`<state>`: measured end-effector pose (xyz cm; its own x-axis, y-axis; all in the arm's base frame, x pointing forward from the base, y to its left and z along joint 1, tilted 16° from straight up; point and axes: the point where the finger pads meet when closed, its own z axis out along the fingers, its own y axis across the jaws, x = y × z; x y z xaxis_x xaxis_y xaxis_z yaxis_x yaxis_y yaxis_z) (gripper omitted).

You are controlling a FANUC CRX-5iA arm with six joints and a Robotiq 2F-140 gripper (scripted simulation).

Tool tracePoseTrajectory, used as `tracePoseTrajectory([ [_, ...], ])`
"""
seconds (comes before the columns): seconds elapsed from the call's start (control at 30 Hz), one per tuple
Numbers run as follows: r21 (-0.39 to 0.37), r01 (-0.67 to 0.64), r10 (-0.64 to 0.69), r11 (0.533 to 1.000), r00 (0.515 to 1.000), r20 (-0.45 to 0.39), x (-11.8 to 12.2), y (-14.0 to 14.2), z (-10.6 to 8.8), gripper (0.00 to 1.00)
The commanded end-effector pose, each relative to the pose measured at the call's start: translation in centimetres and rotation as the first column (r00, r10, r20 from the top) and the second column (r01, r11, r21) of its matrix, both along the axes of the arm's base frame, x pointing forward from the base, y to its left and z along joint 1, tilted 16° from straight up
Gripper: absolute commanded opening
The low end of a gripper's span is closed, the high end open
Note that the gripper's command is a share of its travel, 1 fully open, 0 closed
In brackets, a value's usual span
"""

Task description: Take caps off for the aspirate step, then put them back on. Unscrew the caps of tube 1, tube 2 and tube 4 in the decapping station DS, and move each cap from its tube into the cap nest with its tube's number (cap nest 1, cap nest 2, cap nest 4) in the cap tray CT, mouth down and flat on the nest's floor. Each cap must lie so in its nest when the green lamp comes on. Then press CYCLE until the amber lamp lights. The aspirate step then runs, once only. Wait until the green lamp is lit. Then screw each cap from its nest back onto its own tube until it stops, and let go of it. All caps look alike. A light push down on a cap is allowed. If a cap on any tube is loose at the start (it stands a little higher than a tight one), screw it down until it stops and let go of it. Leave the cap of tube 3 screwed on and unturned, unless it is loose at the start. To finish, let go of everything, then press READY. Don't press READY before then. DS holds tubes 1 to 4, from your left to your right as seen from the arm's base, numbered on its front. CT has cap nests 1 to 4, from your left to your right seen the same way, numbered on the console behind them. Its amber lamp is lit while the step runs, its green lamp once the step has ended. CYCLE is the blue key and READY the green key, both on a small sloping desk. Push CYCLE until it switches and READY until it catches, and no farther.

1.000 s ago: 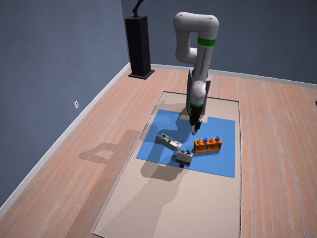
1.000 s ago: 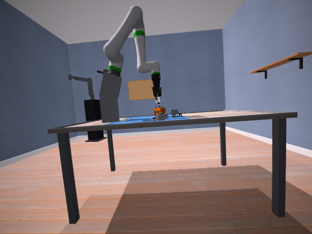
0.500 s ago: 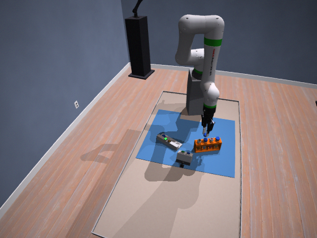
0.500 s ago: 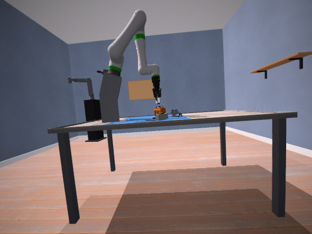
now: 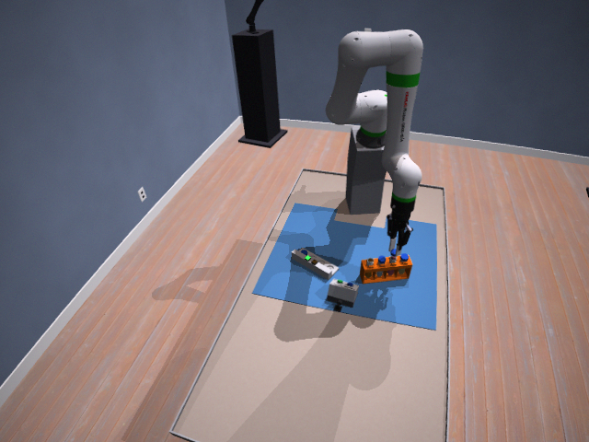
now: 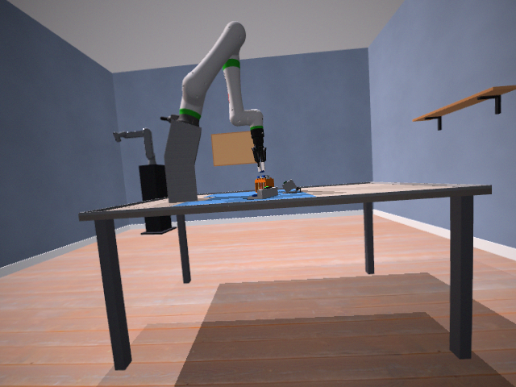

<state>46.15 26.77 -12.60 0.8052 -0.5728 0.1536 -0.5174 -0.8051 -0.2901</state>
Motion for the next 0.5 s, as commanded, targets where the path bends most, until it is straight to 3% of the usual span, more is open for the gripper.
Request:
tracePoseTrajectory([
  [0.0,-0.027,0.000,-0.001,1.000,0.999,-0.045,0.1,0.1,-0.2,0.00],
  [0.23,-0.027,0.000,-0.001,1.000,0.999,-0.045,0.6,0.3,-2.2,0.00],
  [0.47,-0.027,0.000,-0.001,1.000,0.999,-0.045,0.6,0.3,-2.3,0.00],
])
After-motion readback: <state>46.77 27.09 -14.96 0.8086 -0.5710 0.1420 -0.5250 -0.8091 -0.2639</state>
